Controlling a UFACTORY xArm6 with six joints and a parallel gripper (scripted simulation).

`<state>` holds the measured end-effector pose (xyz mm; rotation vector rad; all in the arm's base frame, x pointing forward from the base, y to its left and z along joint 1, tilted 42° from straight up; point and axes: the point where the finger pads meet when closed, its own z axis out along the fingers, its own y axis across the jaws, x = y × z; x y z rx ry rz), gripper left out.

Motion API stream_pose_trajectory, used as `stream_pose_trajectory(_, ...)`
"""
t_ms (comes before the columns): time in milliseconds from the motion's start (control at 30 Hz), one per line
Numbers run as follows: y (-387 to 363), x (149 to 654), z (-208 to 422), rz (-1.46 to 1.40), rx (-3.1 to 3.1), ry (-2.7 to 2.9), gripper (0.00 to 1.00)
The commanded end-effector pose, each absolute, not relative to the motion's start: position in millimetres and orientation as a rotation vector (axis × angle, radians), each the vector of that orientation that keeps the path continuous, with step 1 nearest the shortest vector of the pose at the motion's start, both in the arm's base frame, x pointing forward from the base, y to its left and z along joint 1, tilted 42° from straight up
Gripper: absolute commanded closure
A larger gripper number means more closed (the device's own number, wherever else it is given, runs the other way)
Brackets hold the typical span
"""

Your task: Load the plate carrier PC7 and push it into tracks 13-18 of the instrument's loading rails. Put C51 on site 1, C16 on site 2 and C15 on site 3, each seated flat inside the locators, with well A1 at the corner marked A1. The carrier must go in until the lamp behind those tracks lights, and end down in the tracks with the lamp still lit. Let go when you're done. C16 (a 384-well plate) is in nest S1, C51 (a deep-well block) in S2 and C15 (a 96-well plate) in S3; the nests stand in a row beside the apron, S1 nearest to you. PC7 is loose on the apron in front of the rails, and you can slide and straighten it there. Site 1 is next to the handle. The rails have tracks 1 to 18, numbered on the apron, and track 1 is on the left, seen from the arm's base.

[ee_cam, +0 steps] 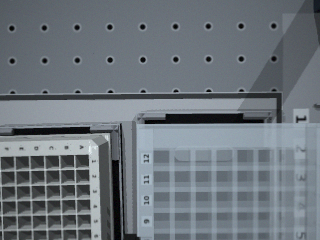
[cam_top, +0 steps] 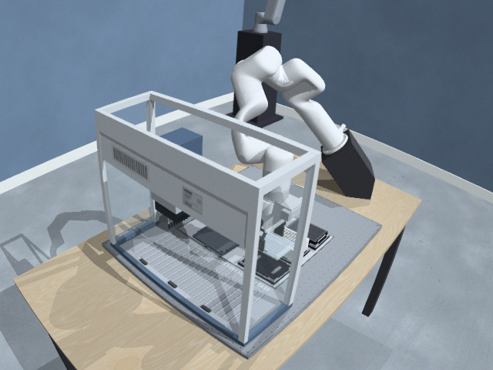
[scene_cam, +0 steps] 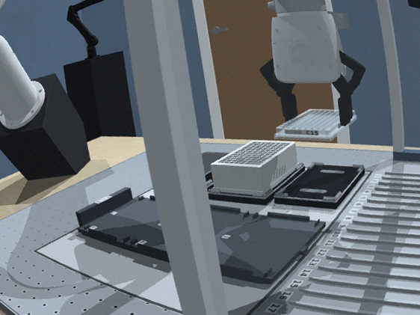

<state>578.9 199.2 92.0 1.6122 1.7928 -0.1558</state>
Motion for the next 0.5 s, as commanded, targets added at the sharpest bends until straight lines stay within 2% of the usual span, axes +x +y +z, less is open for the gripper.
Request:
stream_pose_trajectory(0, 204.2, 576.4, 98.7, -0.151, 1.611, 1.793, 1.00)
stream_pose_trajectory(467, 214.7, 568.0, 113.5, -0.151, 1.612, 1.793, 1.00)
